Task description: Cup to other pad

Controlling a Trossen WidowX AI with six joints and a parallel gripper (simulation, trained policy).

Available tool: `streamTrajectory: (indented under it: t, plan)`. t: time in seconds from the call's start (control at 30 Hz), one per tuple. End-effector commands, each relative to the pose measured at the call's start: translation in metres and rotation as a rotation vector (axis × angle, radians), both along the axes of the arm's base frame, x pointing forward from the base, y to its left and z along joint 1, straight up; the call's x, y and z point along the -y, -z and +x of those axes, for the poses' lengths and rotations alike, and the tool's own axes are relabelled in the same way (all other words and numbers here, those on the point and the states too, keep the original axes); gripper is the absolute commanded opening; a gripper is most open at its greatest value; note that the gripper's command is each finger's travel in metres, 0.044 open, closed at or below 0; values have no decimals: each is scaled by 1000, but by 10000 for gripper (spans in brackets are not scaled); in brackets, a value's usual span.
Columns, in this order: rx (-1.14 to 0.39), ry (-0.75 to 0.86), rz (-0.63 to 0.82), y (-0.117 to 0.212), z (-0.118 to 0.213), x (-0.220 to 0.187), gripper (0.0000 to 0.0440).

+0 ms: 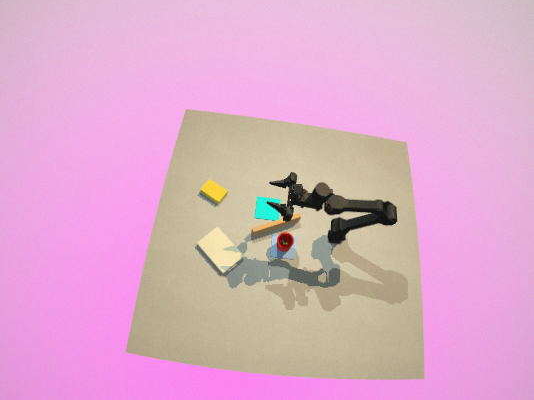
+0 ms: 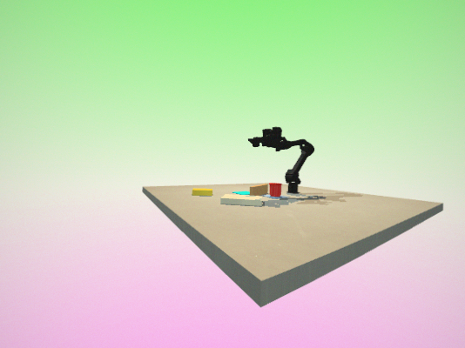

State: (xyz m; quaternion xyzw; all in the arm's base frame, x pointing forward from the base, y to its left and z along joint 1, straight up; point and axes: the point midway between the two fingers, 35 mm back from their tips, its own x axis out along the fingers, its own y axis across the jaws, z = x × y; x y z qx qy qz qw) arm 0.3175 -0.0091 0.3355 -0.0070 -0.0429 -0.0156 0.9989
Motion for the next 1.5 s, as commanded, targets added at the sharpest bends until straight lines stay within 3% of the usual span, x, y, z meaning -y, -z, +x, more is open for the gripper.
streamTrajectory:
  t: [0.0, 0.4, 0.77, 1.47]
  plan:
    - [-3, -2, 1, 0, 0, 0, 374]
    - [-99, -29, 41, 8, -2, -7, 70]
    - [-216, -69, 140, 11, 0, -20, 103]
    - [-490, -97, 387, 20, 2, -47, 113]
